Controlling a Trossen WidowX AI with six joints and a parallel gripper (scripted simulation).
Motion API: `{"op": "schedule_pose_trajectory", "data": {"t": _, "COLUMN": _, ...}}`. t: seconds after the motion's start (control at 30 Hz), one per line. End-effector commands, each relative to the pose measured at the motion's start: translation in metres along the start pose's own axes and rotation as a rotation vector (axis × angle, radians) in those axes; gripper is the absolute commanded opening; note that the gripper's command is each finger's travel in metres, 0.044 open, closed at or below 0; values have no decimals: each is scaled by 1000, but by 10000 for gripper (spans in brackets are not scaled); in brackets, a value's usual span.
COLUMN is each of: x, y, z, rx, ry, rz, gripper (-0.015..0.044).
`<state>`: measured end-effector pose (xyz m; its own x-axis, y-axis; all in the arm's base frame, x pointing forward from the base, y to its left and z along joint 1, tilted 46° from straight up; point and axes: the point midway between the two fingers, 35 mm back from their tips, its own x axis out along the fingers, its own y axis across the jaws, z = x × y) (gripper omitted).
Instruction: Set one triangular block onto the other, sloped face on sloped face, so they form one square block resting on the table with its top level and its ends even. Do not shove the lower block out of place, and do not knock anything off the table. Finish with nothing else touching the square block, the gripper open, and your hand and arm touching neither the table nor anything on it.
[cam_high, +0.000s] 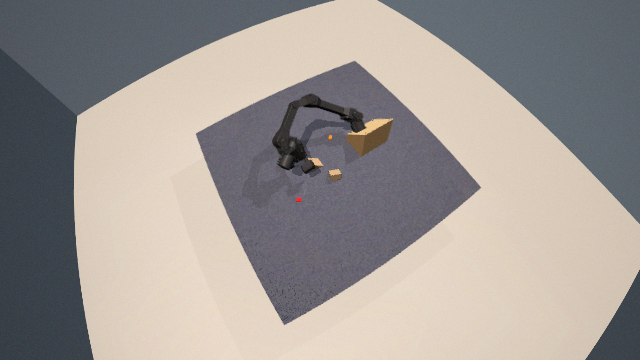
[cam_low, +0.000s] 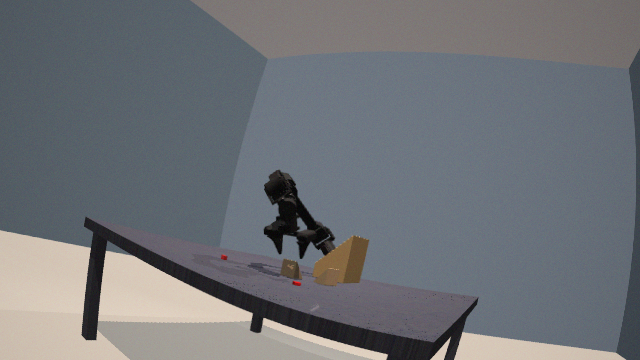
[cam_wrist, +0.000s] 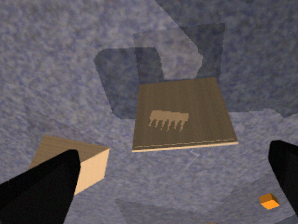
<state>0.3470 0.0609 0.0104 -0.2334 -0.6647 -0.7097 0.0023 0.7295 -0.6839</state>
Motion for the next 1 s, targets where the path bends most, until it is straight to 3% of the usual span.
{"op": "schedule_pose_trajectory", "data": {"t": 0.0, "x": 7, "y": -1, "z": 1, "rx": -11, "ry": 3, "rz": -10, "gripper": 440}}
{"op": "schedule_pose_trajectory", "data": {"t": 0.97, "x": 55, "y": -5, "z": -3, "rx": -51, "ry": 45, "rz": -49, "gripper": 440}}
